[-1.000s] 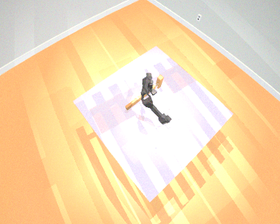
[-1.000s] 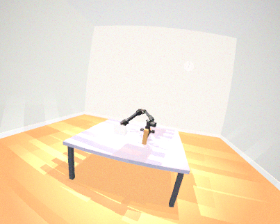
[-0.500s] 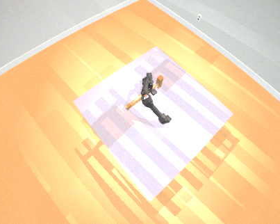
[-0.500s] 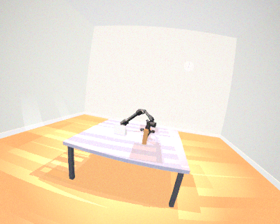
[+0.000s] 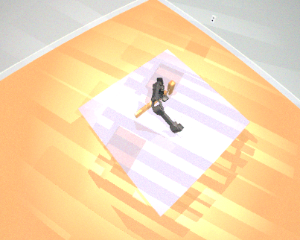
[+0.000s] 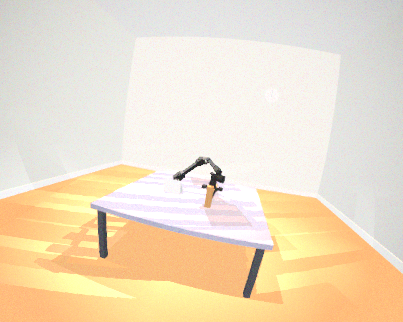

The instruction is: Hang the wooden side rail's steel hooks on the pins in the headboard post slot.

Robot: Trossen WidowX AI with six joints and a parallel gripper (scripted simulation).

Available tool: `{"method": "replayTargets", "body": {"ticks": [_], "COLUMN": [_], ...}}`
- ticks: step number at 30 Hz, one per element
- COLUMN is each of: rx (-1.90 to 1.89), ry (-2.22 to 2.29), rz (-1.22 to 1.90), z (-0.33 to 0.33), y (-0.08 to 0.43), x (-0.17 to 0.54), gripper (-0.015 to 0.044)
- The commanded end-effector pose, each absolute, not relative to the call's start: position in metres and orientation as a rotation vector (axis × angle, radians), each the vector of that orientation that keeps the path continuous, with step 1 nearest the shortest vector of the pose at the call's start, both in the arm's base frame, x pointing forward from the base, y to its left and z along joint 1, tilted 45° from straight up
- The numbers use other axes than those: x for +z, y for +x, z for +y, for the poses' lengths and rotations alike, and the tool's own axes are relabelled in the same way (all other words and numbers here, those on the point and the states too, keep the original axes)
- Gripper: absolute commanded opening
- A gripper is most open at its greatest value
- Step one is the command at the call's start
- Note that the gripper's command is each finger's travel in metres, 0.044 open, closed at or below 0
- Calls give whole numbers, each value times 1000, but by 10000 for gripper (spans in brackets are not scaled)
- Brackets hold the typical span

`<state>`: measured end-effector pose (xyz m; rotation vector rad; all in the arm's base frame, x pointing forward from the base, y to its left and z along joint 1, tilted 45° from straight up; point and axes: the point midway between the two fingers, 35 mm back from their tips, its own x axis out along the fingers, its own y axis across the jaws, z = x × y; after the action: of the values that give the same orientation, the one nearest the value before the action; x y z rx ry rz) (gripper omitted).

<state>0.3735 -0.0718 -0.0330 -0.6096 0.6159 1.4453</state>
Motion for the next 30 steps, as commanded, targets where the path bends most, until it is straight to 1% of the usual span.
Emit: {"method": "replayTargets", "body": {"ticks": [1,30], "rx": [1438,1438], "ry": [-613,-613], "rz": [616,616], "z": [-77,-78], "y": [373,374], "x": [-32,-35], "gripper": [0,0]}}
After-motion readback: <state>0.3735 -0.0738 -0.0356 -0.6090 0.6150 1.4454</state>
